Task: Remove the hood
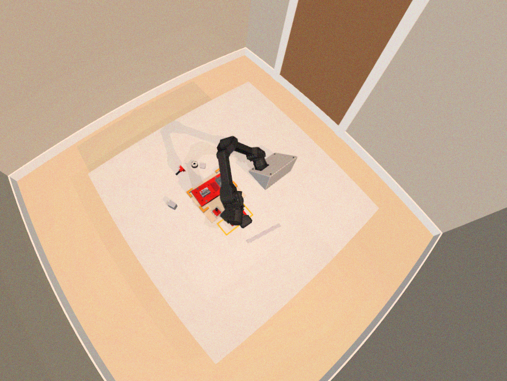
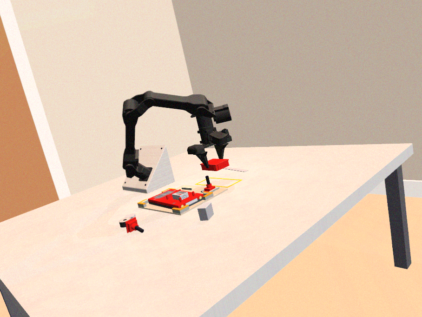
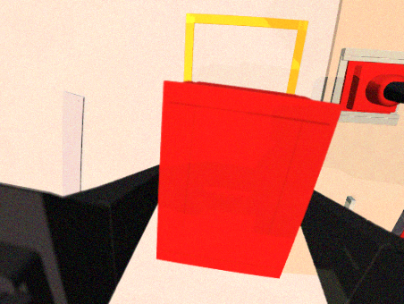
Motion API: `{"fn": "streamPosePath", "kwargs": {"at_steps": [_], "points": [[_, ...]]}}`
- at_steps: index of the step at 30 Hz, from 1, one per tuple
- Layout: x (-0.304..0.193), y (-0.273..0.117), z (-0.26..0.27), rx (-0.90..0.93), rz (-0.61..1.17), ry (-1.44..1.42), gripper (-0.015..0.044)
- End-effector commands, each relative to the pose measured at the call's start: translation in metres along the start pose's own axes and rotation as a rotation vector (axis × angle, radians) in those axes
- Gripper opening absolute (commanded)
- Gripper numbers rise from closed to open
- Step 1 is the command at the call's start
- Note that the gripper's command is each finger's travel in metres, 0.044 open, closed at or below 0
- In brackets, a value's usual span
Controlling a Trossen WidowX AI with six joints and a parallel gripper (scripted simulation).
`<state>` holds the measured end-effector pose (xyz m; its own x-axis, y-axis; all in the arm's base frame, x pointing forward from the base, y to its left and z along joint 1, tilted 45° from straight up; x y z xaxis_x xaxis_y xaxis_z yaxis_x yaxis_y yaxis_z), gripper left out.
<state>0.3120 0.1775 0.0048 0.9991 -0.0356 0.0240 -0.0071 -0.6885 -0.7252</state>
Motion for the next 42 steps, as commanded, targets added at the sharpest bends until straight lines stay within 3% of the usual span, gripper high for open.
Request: {"fn": "streamPosePath", "kwargs": {"at_steps": [1, 42], "points": [[-0.001, 0.004, 0.0, -0.005, -0.001, -0.005, 0.0], [-0.003, 0.04, -0.002, -0.008, -0.001, -0.004, 0.0]]}}
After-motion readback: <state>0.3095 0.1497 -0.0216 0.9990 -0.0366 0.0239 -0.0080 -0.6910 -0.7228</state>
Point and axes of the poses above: the point midway between the two fingers, 35 mm back from their tips, its own y axis out along the fingers, its own z axis across the jaws, x = y × z, the point moved 9 cm from there along -y, back along the fingers, and after that the axes turned 3 degrees about -y, right-handed, at the moved point
